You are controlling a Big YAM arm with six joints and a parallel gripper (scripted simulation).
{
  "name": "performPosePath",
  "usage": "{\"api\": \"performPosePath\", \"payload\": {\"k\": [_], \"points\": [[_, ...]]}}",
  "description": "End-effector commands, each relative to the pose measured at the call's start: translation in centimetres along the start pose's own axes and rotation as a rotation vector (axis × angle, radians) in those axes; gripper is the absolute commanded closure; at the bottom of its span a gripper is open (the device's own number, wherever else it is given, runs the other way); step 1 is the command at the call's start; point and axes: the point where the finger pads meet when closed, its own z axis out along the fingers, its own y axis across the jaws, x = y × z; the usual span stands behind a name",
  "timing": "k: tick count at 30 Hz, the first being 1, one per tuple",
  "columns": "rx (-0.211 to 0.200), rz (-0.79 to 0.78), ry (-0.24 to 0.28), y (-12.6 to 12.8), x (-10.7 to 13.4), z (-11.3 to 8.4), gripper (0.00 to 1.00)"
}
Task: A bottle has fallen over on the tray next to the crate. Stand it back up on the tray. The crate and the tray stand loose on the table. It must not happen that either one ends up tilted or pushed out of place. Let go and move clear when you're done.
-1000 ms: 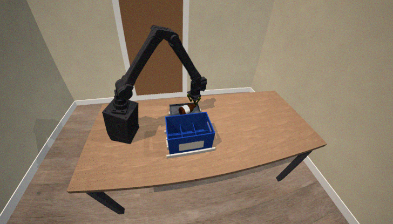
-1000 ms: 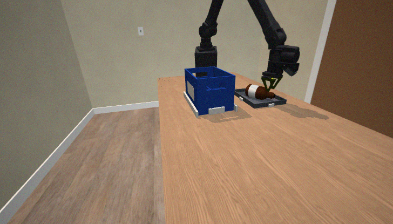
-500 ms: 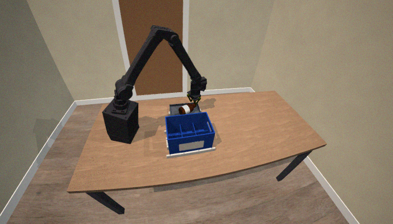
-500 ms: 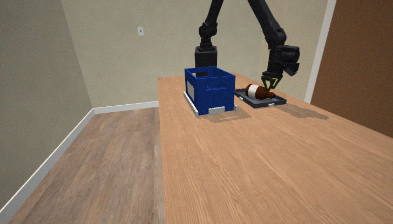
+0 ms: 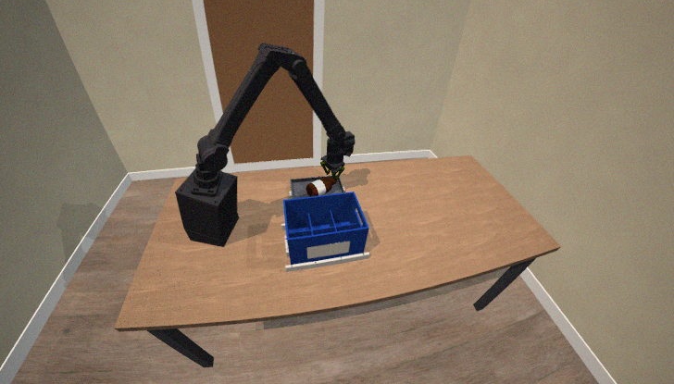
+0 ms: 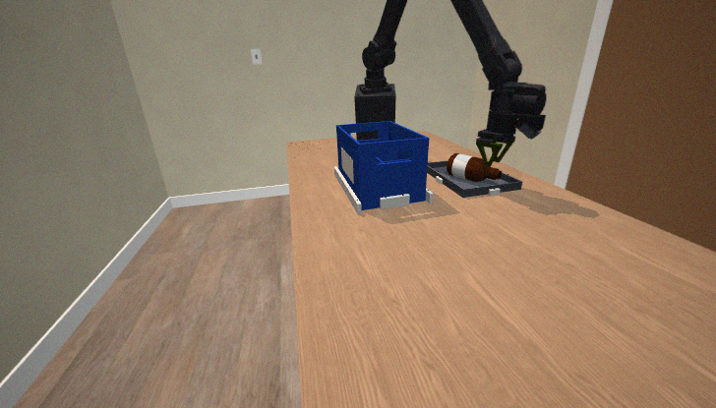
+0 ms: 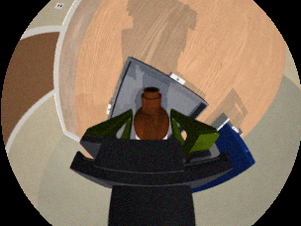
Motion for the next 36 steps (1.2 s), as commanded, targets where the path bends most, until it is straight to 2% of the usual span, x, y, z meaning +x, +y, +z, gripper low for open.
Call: {"api": "performPosePath", "payload": {"k": [1, 22, 33, 36], "points": [[0.001, 0.005, -0.03, -0.6, -0.9, -0.5, 0.39], [0.001, 0.005, -0.03, -0.6, -0.9, -0.4, 0.39], [-0.001, 0.002, -0.012, -0.4, -0.5, 0.8, 0.39], [0.0, 0.004, -0.025, -0.6, -1.0, 0.4, 0.39]]}}
